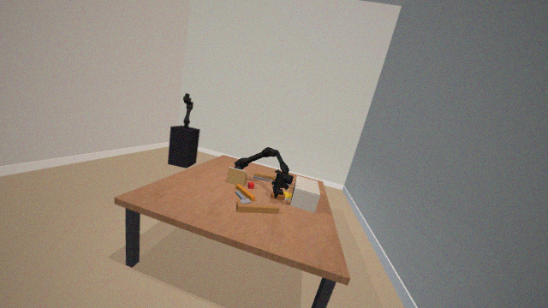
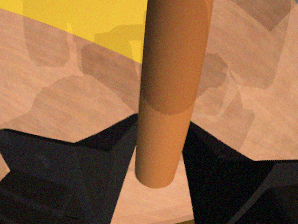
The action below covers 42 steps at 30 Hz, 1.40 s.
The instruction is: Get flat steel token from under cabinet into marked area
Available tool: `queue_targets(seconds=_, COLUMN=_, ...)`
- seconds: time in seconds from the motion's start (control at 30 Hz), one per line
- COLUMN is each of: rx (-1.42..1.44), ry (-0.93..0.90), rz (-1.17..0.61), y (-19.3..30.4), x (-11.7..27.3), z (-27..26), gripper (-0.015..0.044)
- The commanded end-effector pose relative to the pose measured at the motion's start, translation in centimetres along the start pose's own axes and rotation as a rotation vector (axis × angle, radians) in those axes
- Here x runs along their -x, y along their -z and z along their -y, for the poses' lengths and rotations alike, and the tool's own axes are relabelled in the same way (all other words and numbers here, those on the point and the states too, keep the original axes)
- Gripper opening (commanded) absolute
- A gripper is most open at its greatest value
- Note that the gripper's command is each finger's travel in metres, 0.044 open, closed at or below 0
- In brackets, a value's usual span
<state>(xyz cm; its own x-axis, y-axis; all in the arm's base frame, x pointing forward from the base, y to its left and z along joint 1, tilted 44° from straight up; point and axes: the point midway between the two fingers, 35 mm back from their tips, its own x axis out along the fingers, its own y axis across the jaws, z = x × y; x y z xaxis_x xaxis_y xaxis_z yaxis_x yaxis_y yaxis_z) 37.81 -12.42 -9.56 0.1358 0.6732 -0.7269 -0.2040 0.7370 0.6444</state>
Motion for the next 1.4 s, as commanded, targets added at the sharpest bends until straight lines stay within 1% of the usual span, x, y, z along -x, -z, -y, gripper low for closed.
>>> queue_targets(seconds=0.0, rx=0.002, ry=-0.007, rz=0.003, y=-0.1, x=-0.1, z=-0.7, gripper=0.0000)
queue_targets(seconds=0.57, rx=0.001, ry=-0.008, rz=0.003, y=-0.1, x=-0.1, z=-2.6, gripper=0.0000)
queue_targets(seconds=1.37, rx=0.000, ry=-0.008, rz=0.002, y=2.2, x=-0.2, z=-2.5, gripper=0.0000)
